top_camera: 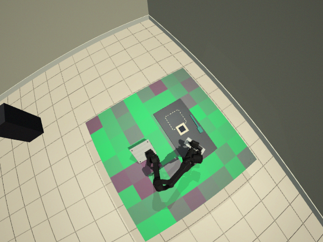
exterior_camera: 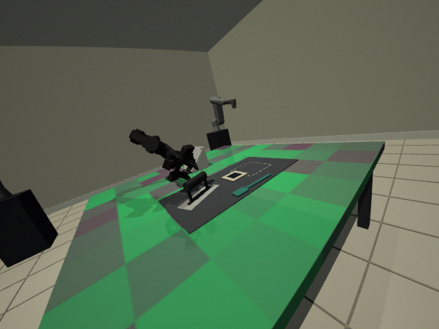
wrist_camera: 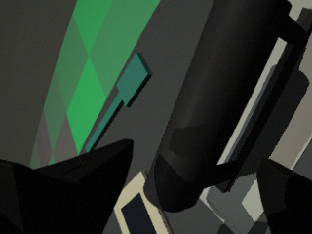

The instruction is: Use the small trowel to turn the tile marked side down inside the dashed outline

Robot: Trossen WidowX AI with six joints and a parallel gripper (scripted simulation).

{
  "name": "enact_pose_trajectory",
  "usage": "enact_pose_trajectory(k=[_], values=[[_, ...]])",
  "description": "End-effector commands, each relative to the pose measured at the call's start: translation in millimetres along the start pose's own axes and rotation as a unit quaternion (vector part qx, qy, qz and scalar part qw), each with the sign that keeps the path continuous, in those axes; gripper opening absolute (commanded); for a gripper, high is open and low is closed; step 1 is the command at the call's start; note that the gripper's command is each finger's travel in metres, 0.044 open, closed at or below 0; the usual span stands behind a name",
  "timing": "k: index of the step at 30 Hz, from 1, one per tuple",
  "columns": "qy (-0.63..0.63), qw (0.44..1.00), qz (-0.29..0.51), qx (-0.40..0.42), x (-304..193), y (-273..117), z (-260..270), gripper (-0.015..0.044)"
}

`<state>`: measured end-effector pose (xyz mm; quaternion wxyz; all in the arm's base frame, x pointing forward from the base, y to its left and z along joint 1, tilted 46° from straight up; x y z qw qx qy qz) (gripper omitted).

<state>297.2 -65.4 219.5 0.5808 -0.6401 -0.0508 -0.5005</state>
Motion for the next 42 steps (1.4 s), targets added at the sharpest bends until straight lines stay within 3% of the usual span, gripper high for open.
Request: enact_pose_trajectory(k=[1, 12, 42], values=[[0.071, 0.997, -0.014, 0.021, -5, -2, -6, 0.0300], [0.108, 0.994, -0.021, 0.031, -7, -2, -8, 0.0300], [0.107, 0.994, -0.021, 0.031, -4, 46, -5, 0.0300]])
Point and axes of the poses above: the point midway between the two fingers, 35 mm back from their tips, its own y axis out along the fingers, its own z axis across the jaws, x = y × z, the point moved 8 cm from there along -y, back along the fingers
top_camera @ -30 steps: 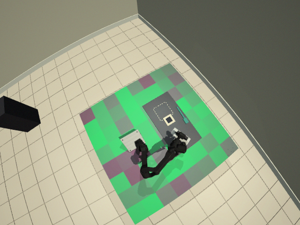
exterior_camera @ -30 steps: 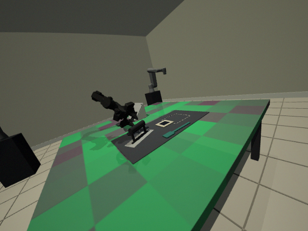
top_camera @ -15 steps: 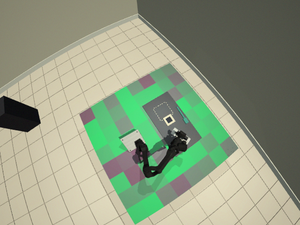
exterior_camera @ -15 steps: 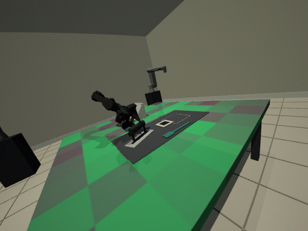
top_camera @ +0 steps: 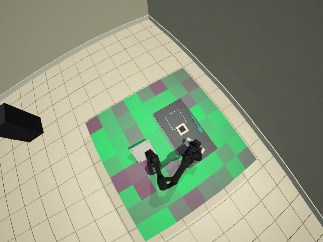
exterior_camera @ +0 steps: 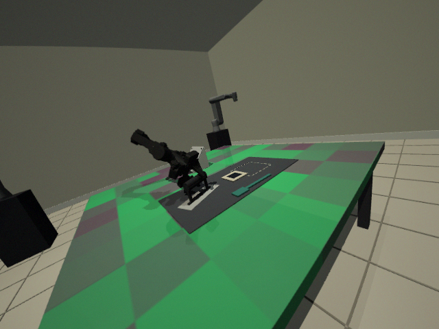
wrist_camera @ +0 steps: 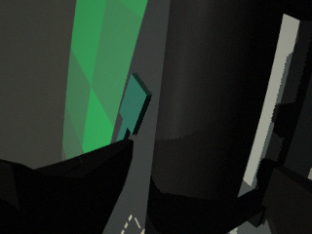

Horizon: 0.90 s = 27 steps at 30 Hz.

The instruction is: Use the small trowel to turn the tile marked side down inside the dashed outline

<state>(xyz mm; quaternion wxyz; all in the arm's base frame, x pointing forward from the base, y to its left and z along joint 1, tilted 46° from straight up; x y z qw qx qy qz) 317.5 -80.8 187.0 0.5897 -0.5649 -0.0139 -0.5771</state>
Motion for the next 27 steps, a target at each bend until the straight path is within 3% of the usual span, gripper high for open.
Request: enact_pose_trajectory(k=[1, 8, 14, 27], values=[[-0.001, 1.000, -0.001, 0.004, 0.6, 7.3, 0.8, 0.0300], [-0.001, 1.000, -0.001, 0.004, 0.1, 16.2, 0.2, 0.0300], [-0.001, 1.000, -0.001, 0.004, 0.1, 16.2, 0.2, 0.0142], [-0.001, 1.000, -0.001, 0.004, 0.1, 16.2, 0.2, 0.0056]])
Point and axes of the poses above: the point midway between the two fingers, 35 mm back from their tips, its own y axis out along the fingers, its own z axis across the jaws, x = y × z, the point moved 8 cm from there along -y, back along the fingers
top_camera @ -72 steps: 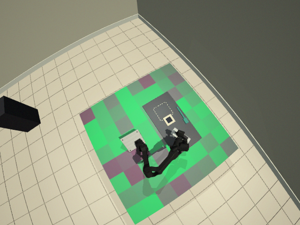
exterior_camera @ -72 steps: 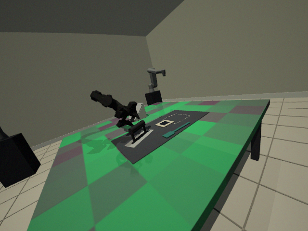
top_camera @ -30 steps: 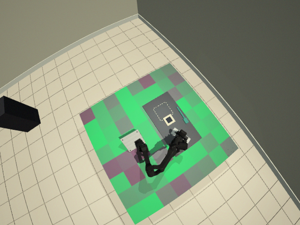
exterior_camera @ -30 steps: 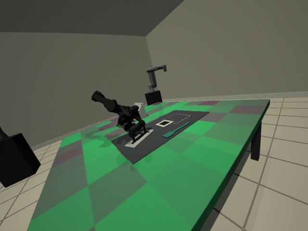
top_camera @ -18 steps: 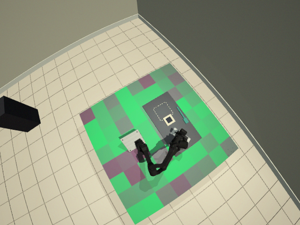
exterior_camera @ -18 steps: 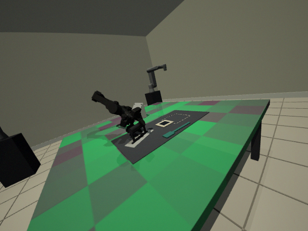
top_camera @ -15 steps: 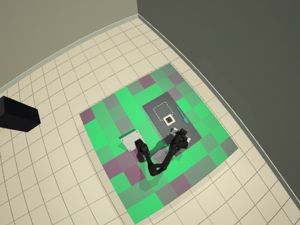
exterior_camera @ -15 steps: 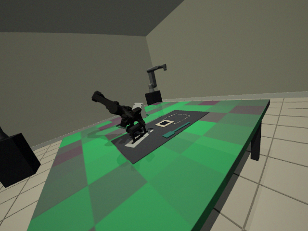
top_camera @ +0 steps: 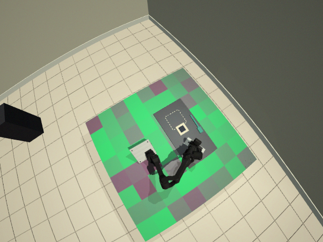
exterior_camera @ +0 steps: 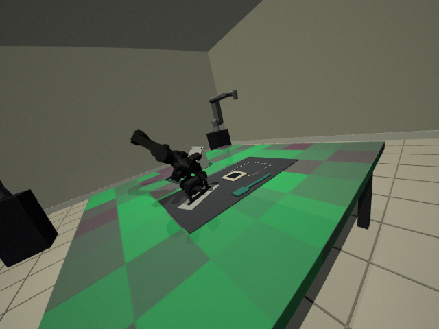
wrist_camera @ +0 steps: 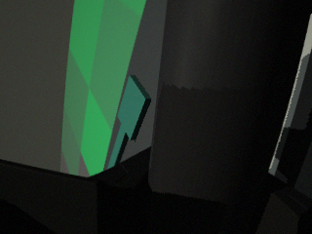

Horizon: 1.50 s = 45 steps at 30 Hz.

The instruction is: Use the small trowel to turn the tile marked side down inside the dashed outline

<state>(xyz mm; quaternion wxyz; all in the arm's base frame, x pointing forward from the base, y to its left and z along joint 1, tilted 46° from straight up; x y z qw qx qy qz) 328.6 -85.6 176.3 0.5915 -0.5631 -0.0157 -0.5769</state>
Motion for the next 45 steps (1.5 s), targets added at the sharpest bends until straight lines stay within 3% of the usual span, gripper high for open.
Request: enact_pose_trajectory(k=[1, 9, 23, 34, 45], values=[[-0.001, 1.000, -0.001, 0.001, 0, 0, 0, 0.0049], [-0.001, 1.000, -0.001, 0.001, 0, 0, 1, 0.0000], [0.001, 1.000, 0.001, 0.000, 0, -38, 46, 0.0000], [0.001, 1.000, 0.000, 0.000, -1, -38, 46, 0.0000], [0.031, 0.996, -0.078, -0.011, -32, -19, 53, 0.0000]])
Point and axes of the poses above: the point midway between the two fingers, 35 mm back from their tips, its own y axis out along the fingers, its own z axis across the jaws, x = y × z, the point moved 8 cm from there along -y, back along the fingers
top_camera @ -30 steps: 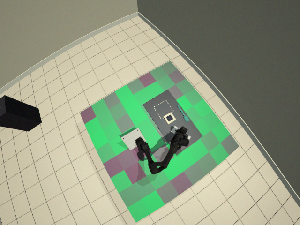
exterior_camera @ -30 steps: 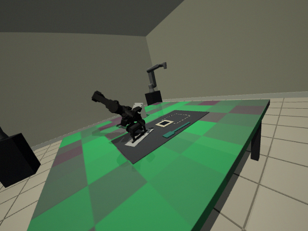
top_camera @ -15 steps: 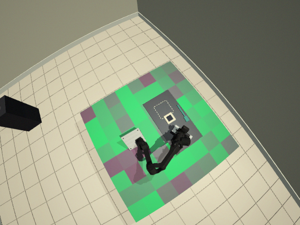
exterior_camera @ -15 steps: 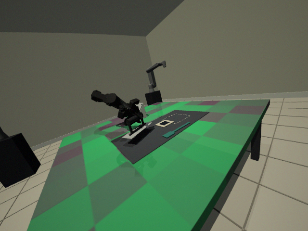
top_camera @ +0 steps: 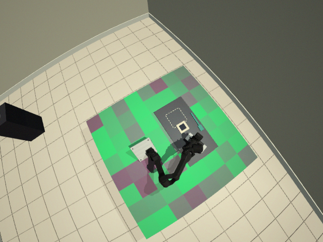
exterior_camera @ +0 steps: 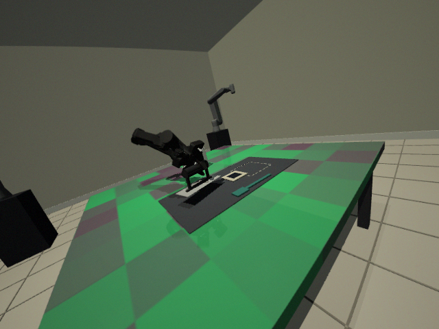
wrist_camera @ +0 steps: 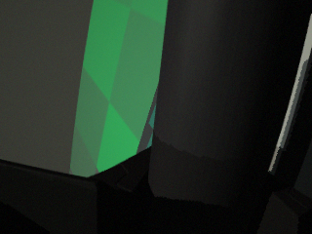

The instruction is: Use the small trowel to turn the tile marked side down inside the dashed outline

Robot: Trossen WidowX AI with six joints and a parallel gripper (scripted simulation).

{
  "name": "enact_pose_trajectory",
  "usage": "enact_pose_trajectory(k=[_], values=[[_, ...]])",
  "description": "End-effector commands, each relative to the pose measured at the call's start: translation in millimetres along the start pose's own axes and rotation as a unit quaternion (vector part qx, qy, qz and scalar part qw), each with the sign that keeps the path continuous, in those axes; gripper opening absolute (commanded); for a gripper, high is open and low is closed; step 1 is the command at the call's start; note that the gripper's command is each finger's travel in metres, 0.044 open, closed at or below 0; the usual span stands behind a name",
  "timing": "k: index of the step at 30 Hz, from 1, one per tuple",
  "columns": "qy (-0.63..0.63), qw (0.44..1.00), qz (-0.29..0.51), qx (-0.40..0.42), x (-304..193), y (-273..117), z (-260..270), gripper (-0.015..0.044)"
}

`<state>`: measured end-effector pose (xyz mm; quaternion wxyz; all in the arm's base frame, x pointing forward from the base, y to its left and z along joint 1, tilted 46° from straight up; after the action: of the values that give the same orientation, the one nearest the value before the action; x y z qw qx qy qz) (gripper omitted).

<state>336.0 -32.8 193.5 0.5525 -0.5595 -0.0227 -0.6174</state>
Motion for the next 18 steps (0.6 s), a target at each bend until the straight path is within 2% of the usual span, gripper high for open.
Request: enact_pose_trajectory(k=[1, 13, 18], values=[[0.015, 0.999, -0.035, 0.005, -14, 2, 6, 0.0000], [0.066, 0.990, -0.123, 0.005, -53, 6, 5, 0.0000], [0.070, 0.989, -0.127, 0.005, -55, 5, 4, 0.0000]])
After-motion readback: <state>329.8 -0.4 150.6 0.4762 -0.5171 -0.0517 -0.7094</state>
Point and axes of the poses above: the point midway between the two fingers, 35 mm back from their tips, its own y axis out along the fingers, its own z axis across the jaws, x = y × z, the point moved 8 cm from there along -y, back along the fingers
